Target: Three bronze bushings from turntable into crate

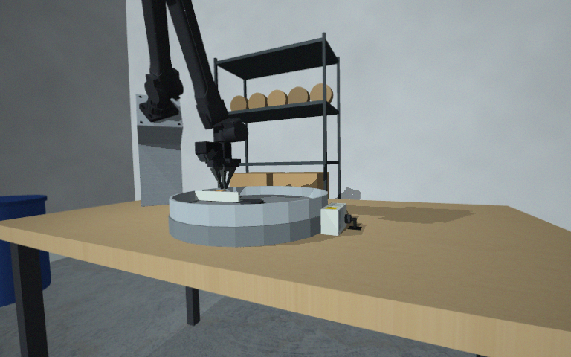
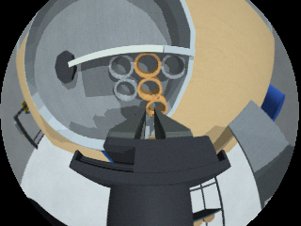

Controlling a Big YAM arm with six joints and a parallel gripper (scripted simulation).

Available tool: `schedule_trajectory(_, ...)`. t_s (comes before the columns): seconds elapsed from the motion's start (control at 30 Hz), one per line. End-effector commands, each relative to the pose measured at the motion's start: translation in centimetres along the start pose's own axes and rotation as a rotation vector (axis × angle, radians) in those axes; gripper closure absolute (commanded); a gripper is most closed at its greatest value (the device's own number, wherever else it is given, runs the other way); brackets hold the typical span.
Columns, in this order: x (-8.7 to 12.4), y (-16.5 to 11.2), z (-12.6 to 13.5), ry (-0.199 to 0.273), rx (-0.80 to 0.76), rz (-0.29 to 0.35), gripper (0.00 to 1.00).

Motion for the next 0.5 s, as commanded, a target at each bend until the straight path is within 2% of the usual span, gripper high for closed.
schedule_trajectory(0.0,0.52,0.54,0.75,0.019,-0.002,-0.002,0.88)
schedule_trajectory(0.37,0.51,0.56,0.78,0.019,-0.003,-0.003,0.88)
schedule_trajectory(0.47,0.11,0.95,1.48,0.038,-0.017,-0.011,0.88)
Point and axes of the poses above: the point where the finger pads meet when closed, its own x axis back along the fingers, its own z axis across the jaws, y = z × x, the point moved 3 cm from there along x, back along the fingers, and after that the axes turned 10 degrees about -x, right-handed, at the moved point
